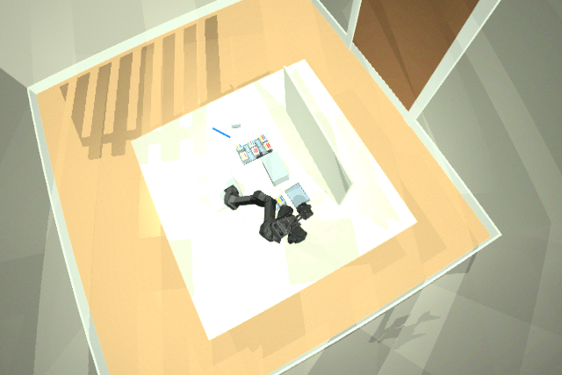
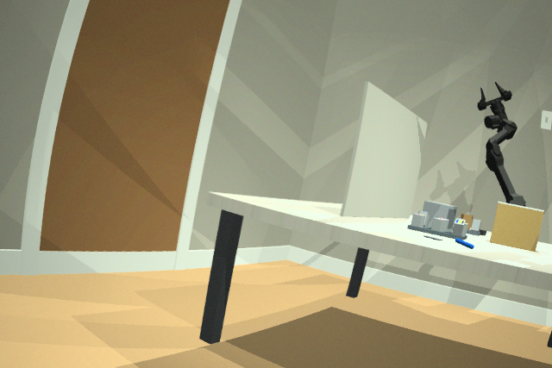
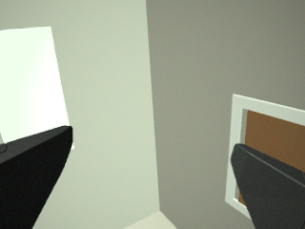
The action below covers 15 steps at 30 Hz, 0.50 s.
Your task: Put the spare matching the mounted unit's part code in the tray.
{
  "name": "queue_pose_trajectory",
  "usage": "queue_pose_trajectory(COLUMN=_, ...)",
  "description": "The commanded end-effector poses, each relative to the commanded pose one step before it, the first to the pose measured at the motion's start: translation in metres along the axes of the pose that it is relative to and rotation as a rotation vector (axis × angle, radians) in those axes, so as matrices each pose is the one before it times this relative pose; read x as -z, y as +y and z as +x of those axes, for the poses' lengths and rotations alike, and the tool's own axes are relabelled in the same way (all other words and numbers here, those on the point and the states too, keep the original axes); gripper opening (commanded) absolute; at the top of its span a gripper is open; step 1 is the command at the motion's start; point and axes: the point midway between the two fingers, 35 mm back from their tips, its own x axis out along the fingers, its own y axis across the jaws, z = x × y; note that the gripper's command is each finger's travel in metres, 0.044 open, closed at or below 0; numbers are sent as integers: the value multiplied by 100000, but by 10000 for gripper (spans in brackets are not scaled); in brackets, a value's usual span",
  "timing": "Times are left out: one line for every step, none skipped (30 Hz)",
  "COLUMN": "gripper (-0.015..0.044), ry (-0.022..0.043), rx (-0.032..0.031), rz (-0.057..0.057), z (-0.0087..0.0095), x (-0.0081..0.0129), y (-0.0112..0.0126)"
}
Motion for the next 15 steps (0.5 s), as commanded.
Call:
queue_pose_trajectory(gripper=426, ry=0, rx=0, rz=0, z=0, x=0, y=0)
queue_pose_trajectory(gripper=440, ry=0, rx=0, rz=0, z=0, x=0, y=0)
queue_pose_trajectory(gripper=440, ry=0, rx=0, rz=0, z=0, x=0, y=0)
queue_pose_trajectory(gripper=440, ry=0, rx=0, rz=0, z=0, x=0, y=0)
queue_pose_trajectory(gripper=440, ry=0, rx=0, rz=0, z=0, x=0, y=0)
queue_pose_trajectory(gripper=440, ry=0, rx=0, rz=0, z=0, x=0, y=0)
queue_pose_trajectory(gripper=440, ry=-349, rx=-611, rz=-278, z=-116, x=-92, y=259)
queue_pose_trajectory(gripper=440, ry=-1050, rx=-1832, rz=-832, z=-353, x=-274, y=776)
queue_pose_trajectory(gripper=440, ry=-1762, rx=-3051, rz=-1379, z=-592, x=-462, y=1292)
queue_pose_trajectory(gripper=440, ry=-2134, rx=-3658, rz=-1644, z=-708, x=-568, y=1552)
queue_pose_trajectory(gripper=440, ry=-1349, rx=-3443, rz=116, z=-437, x=-360, y=1311)
queue_pose_trajectory(gripper=440, ry=-640, rx=-3241, rz=1740, z=-201, x=-165, y=1087)
queue_pose_trajectory(gripper=440, ry=-628, rx=-3241, rz=1765, z=-199, x=-166, y=1085)
queue_pose_trajectory(gripper=440, ry=-416, rx=-2978, rz=2059, z=-130, x=-110, y=958)
queue_pose_trajectory(gripper=440, ry=-342, rx=-2894, rz=2163, z=-109, x=-92, y=916)
